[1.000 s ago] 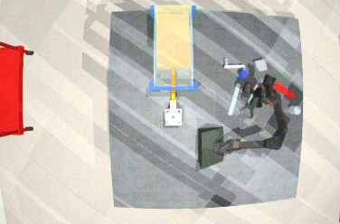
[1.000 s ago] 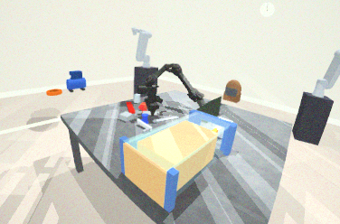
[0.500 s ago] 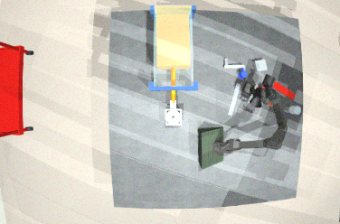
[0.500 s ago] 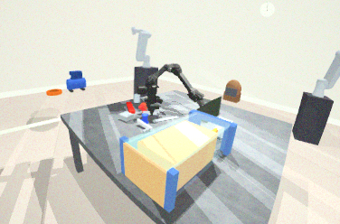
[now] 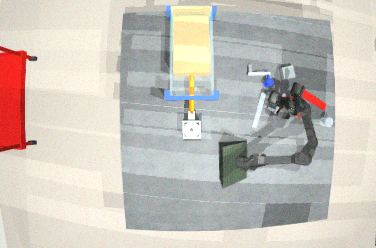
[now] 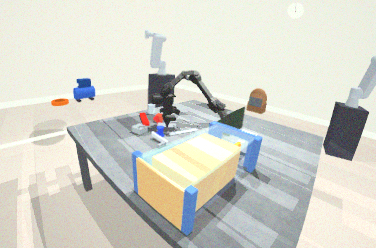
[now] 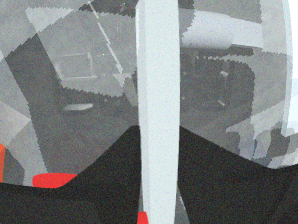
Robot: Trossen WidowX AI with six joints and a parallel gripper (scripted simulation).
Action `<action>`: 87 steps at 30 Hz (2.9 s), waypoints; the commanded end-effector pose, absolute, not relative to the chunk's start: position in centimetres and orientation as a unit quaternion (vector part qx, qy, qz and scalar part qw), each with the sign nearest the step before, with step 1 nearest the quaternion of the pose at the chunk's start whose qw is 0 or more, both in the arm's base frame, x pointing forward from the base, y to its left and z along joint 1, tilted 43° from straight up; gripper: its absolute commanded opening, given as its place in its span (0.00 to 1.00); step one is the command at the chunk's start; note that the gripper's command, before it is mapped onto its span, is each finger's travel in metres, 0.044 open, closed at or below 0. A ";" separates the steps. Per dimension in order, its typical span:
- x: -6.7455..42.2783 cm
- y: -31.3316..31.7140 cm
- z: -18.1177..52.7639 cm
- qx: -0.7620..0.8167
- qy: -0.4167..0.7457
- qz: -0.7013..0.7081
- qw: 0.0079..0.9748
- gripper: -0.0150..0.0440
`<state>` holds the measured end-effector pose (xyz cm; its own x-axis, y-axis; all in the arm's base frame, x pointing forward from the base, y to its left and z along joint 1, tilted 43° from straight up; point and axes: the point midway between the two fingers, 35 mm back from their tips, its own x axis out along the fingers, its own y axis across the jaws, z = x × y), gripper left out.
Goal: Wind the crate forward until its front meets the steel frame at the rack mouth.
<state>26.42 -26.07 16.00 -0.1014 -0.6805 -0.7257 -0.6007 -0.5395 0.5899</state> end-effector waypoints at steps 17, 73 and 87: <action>27.9 -15.7 27.0 0.681 -0.453 -0.573 0.061 0.25; 35.4 -1.2 15.3 0.654 -0.595 -0.396 -0.249 0.25; 35.4 5.2 10.6 0.600 -0.649 -0.311 -0.350 0.25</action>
<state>35.57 3.17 11.87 -0.0355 -0.5694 -0.8213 -0.9994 0.0225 0.0276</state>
